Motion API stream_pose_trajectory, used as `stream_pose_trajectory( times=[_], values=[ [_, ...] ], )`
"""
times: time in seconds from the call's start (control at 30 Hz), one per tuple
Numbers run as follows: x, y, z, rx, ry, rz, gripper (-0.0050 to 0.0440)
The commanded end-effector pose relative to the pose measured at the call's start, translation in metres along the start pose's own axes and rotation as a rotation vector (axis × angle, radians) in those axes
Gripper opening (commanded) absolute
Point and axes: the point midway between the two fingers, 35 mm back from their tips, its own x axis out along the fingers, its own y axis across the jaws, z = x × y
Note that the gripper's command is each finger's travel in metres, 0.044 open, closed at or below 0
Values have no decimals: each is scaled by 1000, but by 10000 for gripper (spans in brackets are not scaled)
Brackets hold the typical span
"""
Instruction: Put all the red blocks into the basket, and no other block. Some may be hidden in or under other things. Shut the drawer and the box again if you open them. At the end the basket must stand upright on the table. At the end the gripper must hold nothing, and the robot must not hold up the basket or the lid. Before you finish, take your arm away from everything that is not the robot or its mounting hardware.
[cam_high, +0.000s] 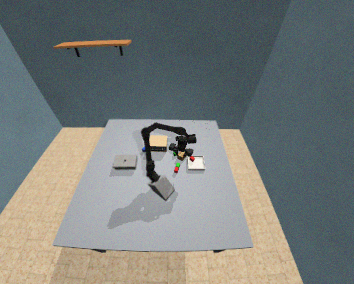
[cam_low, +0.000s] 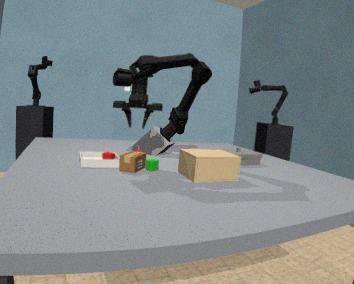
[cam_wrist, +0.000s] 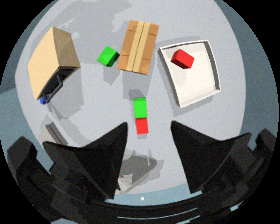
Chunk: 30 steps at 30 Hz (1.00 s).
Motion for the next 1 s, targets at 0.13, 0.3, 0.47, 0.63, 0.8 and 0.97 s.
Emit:
stream_pose_trajectory(
  times=[0.13,0.3,0.47,0.63,0.8,0.97],
  values=[
    [0,8,-65,-111,-1,-3,237],
    [0,8,-65,-111,-1,-3,237],
    [13,8,-65,-111,-1,-3,237],
    [46,8,-65,-111,-1,-3,237],
    [80,8,-65,-111,-1,-3,237],
    [100,8,-65,-111,-1,-3,237]
  ],
)
